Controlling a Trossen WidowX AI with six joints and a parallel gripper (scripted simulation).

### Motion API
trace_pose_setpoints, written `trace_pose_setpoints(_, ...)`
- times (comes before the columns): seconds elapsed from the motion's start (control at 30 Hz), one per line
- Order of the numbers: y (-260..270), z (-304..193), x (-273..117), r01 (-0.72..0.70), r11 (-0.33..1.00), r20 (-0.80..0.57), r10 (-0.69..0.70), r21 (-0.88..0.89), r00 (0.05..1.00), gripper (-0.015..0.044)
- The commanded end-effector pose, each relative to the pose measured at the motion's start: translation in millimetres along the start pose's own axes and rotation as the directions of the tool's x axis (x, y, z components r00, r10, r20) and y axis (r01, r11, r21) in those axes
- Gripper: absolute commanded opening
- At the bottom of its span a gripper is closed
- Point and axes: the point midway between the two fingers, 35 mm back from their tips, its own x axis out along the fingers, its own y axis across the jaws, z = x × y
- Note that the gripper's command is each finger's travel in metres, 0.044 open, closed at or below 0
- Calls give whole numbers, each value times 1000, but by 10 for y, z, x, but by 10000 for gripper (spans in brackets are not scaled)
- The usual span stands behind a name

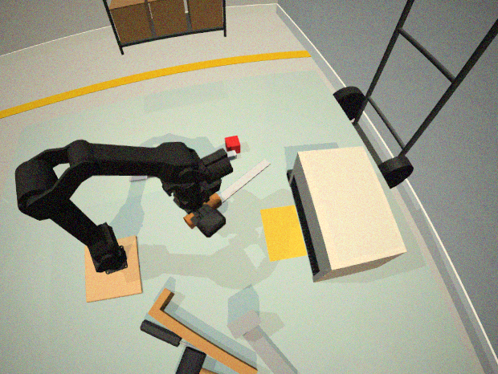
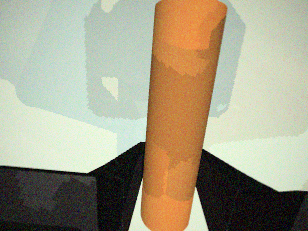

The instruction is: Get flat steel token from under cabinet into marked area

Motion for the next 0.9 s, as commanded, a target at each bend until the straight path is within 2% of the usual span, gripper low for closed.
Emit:
trace_pose_setpoints(0.0,47,34,-13,-2,1000,6,2,-1,1000,0)
trace_pose_setpoints(0.87,302,151,-15,-4,1000,6,4,-1,1000,0)
